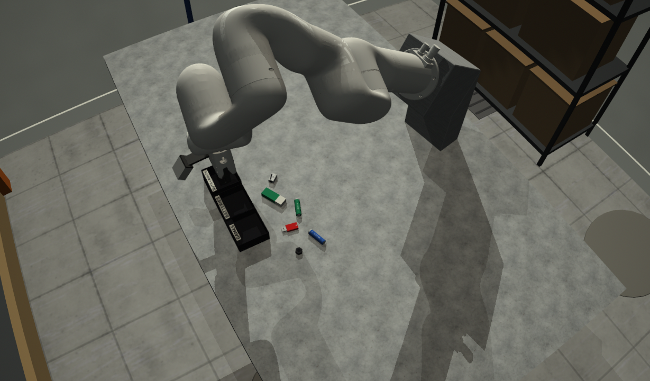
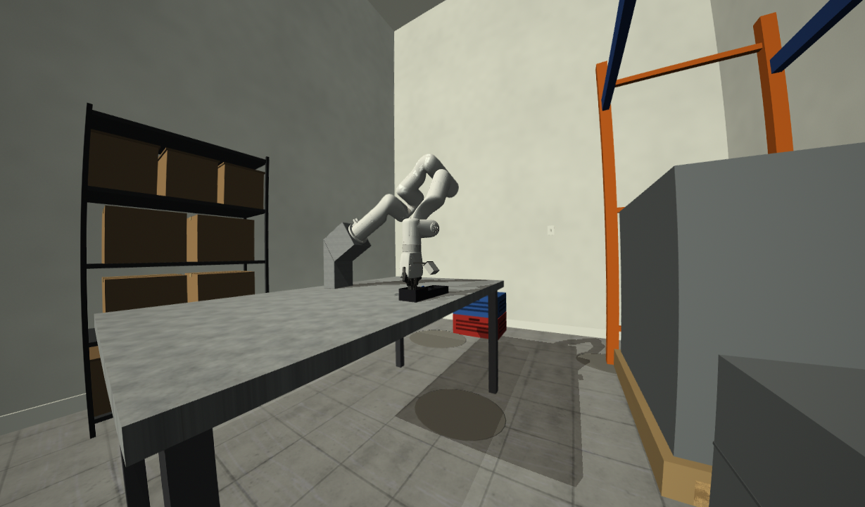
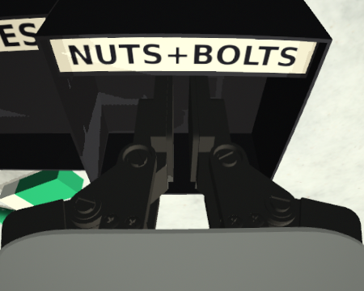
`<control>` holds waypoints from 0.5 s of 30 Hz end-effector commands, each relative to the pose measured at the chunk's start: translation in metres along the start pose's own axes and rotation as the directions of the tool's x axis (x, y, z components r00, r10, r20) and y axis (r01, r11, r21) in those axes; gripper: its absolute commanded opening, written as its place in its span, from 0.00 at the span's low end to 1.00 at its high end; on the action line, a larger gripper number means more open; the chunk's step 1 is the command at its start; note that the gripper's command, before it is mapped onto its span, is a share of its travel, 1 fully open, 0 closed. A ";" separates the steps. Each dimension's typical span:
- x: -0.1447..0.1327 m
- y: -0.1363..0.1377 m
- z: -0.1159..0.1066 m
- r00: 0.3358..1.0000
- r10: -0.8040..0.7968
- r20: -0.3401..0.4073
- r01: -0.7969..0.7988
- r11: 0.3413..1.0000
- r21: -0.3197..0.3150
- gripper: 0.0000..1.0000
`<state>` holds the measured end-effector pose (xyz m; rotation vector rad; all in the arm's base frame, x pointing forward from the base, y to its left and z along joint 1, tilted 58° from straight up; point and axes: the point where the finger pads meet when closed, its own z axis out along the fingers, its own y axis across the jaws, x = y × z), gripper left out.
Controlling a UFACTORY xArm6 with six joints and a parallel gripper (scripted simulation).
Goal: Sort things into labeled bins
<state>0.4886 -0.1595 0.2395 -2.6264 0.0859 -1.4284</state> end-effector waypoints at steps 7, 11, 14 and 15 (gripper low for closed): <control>0.001 0.000 -0.008 1.000 0.000 -0.002 0.000 1.000 -0.001 0.07; 0.001 0.000 -0.011 1.000 0.000 -0.002 0.000 1.000 -0.001 0.07; 0.001 0.000 -0.015 1.000 0.000 -0.002 0.000 1.000 -0.001 0.07; 0.001 0.000 -0.016 1.000 0.000 -0.002 0.000 1.000 -0.001 0.07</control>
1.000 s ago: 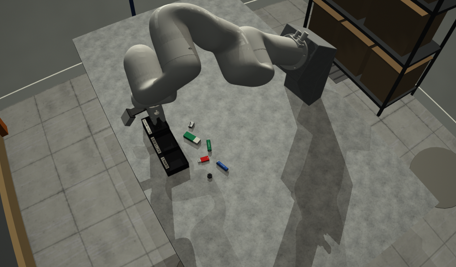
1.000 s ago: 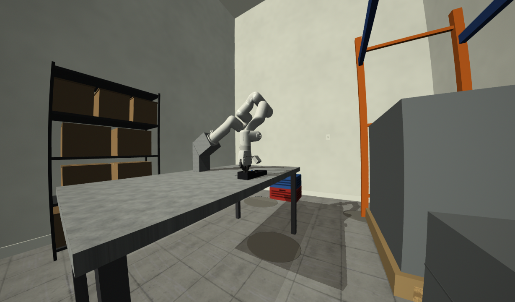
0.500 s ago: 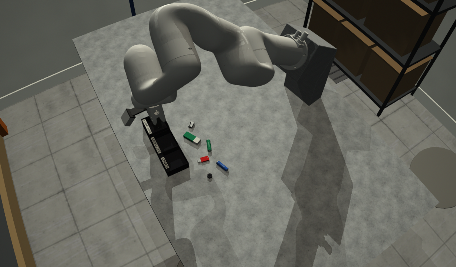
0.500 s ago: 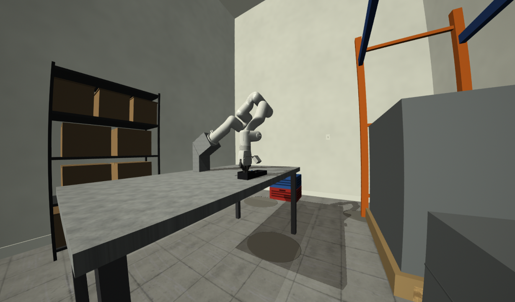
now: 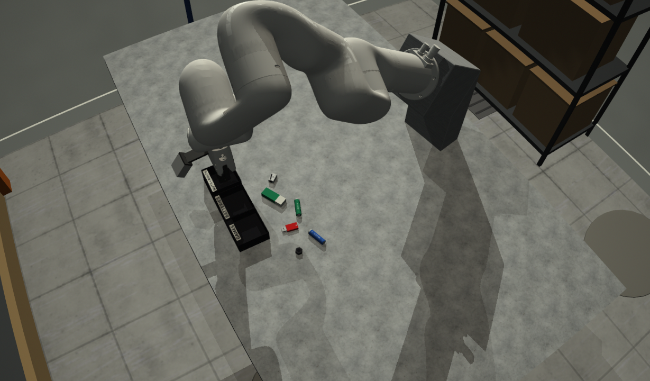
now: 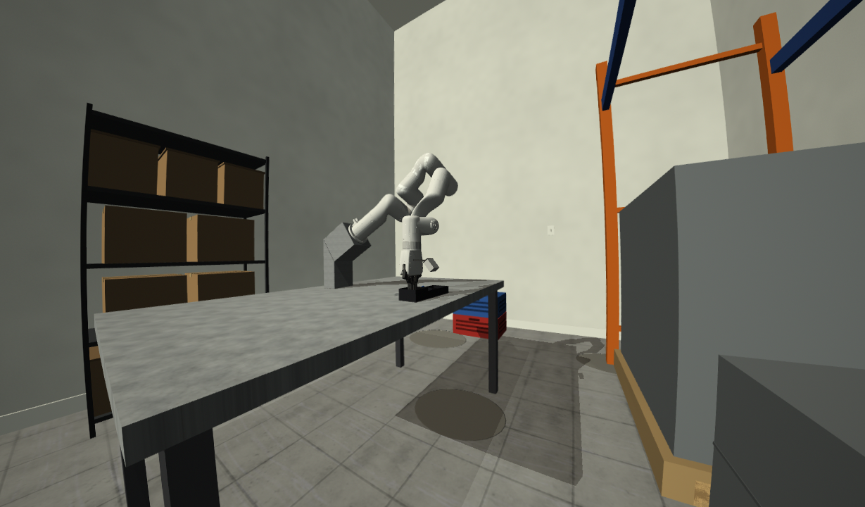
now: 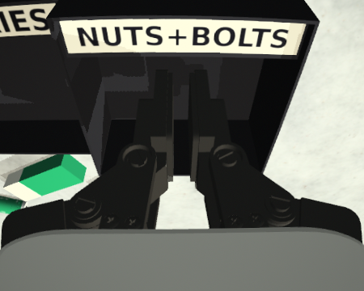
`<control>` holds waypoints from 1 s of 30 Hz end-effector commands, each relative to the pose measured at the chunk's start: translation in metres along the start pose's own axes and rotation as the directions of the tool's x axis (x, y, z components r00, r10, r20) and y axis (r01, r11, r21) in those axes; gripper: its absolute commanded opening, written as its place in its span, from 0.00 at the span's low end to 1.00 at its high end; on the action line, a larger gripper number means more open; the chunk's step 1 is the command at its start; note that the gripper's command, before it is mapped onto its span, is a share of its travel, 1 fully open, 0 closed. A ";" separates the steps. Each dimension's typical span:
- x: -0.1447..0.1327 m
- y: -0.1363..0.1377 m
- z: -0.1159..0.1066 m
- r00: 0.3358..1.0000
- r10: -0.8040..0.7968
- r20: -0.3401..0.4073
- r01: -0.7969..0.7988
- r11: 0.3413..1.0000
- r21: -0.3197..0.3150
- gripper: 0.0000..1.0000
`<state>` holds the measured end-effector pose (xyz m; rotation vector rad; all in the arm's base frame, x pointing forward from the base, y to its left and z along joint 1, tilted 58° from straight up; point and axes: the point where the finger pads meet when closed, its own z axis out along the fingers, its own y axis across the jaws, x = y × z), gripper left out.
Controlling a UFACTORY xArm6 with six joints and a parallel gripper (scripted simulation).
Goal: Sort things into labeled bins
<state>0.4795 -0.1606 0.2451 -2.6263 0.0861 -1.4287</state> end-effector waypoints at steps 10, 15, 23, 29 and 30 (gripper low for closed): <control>0.001 0.000 -0.018 1.000 -0.001 -0.001 0.001 1.000 -0.001 0.07; 0.001 0.000 -0.034 1.000 -0.001 -0.001 0.001 1.000 -0.001 0.07; 0.001 0.000 -0.049 1.000 -0.001 -0.001 0.001 1.000 -0.001 0.07; 0.002 -0.005 -0.049 1.000 -0.001 -0.002 0.001 1.000 -0.001 0.07; 0.002 -0.010 -0.049 1.000 -0.001 -0.002 0.001 1.000 -0.001 0.07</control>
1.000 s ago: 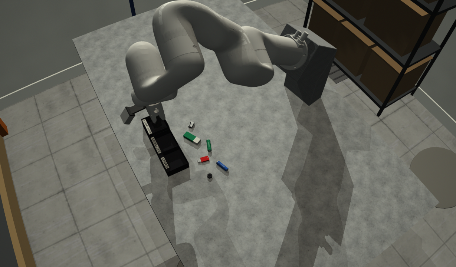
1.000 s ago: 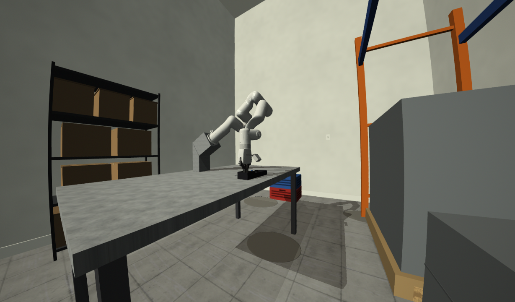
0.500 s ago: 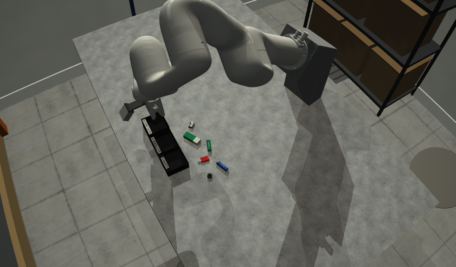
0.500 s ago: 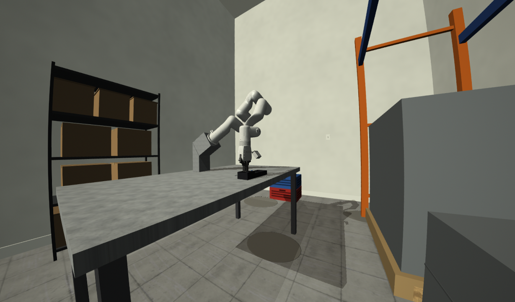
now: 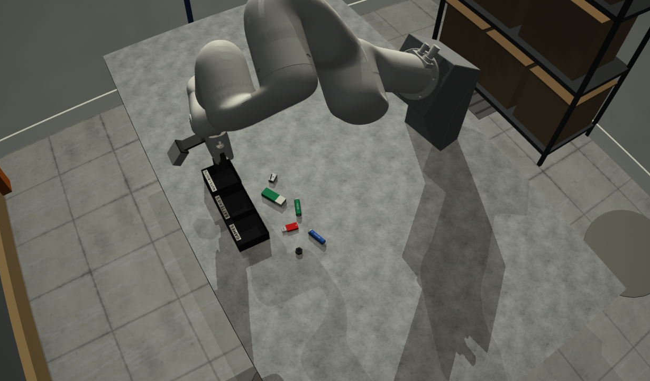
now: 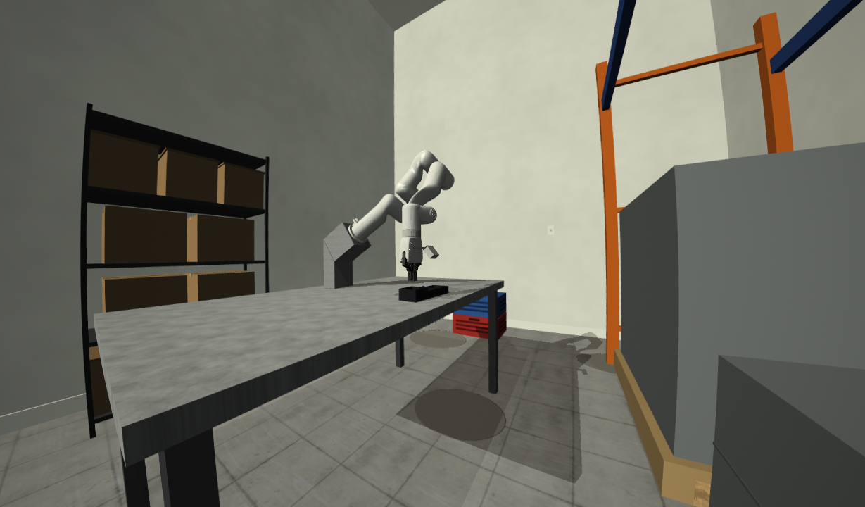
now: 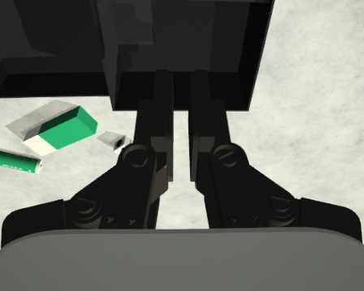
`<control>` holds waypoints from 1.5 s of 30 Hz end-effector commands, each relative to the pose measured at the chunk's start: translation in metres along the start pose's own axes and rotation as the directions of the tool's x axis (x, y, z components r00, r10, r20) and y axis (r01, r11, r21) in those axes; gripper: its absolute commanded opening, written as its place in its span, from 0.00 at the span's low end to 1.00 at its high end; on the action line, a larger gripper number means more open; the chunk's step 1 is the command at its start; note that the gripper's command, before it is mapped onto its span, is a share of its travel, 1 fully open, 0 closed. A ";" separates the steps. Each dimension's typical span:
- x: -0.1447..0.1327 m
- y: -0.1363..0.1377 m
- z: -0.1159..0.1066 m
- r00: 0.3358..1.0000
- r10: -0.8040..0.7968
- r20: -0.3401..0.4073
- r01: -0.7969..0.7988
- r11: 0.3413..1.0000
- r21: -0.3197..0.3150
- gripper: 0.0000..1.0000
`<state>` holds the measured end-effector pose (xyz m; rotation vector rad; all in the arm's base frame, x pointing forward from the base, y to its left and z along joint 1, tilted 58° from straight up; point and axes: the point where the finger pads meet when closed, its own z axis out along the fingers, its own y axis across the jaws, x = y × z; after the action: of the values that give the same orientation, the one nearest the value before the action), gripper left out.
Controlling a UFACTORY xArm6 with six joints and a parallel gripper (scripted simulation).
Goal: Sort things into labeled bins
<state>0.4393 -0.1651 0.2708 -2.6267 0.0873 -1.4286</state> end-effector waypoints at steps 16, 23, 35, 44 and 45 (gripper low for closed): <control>0.010 -0.079 -0.001 1.000 -0.001 -0.002 0.001 1.000 0.000 0.07; 0.010 -0.084 -0.001 1.000 -0.001 -0.002 0.001 1.000 0.000 0.07; 0.010 -0.084 0.023 1.000 -0.001 -0.002 0.001 1.000 0.000 0.07; 0.010 -0.084 0.047 1.000 -0.001 -0.002 0.001 1.000 0.000 0.07; 0.010 -0.084 0.049 1.000 -0.001 -0.002 0.001 1.000 0.000 0.07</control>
<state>0.4736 -0.0791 0.2714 -2.6318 0.0859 -1.4161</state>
